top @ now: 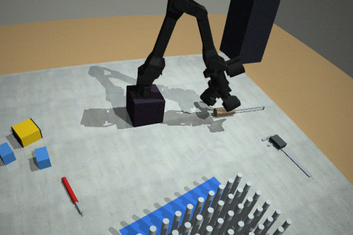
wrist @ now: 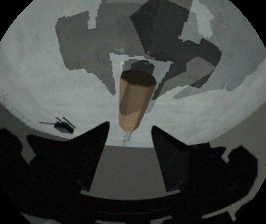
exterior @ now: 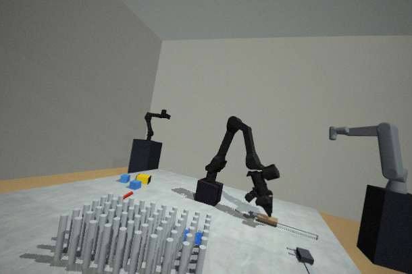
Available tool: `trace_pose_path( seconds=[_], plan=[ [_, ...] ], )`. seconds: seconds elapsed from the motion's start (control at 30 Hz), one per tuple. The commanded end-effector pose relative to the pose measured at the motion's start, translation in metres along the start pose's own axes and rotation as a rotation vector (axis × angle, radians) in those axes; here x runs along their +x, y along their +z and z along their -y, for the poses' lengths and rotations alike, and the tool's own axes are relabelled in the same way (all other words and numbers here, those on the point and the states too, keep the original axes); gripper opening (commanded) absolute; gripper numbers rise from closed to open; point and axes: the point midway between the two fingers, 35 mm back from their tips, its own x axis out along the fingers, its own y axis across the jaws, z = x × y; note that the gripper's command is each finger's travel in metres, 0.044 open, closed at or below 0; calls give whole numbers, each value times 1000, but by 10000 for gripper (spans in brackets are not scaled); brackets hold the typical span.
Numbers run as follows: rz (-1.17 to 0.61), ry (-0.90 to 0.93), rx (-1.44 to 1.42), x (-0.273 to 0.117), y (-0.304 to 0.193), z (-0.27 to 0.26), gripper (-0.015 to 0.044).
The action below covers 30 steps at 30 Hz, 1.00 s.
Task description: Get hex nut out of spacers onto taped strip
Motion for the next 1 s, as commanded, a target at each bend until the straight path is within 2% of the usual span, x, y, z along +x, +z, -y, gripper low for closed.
trace_pose_path(
  seconds=[0.0,0.67,0.8,0.97],
  plan=[
    [7,2,4,6,6,0,280],
    [8,1,4,29,23,0,280],
    [8,1,4,29,23,0,175],
    [8,1,4,29,23,0,142]
  ],
)
